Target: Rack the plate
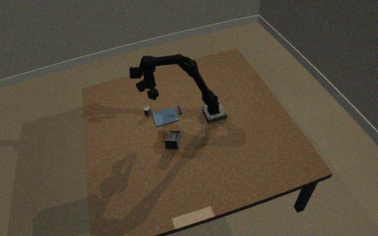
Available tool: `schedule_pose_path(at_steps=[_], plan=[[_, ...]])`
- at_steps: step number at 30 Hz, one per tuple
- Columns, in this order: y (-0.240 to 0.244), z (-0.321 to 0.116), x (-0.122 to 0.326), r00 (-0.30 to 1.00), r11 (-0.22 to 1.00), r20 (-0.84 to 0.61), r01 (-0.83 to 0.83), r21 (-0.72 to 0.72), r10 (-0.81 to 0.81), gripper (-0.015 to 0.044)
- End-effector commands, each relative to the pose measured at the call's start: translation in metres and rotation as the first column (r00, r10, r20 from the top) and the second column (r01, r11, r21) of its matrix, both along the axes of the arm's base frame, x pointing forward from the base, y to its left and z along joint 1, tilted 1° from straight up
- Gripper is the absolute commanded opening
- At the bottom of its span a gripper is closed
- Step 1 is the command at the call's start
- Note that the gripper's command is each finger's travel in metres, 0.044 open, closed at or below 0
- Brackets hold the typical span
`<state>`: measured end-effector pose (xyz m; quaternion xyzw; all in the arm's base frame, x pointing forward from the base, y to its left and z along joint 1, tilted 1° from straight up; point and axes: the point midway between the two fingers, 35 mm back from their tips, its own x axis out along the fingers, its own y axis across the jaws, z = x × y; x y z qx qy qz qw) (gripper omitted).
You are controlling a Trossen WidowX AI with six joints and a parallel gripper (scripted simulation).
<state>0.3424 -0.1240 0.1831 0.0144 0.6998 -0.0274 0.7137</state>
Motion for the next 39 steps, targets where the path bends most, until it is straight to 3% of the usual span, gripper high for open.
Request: schedule_pose_path(at_steps=[1, 9, 12, 20, 39], plan=[[0.036, 0.004, -0.006, 0.998, 0.998, -0.002, 0.059, 0.003, -0.059, 0.0000], [0.146, -0.001, -0.061, 0.947, 0.947, -0.006, 0.321, 0.016, -0.321, 0.0000], [0.161, -0.003, -0.075, 0.930, 0.930, -0.008, 0.366, 0.018, -0.366, 0.0000], [0.162, -0.006, -0.072, 0.933, 0.932, -0.008, 0.360, 0.033, -0.360, 0.0000], [0.179, -0.078, -0.010, 0.978, 0.906, 0.136, 0.088, 0.414, -0.157, 0.0000]])
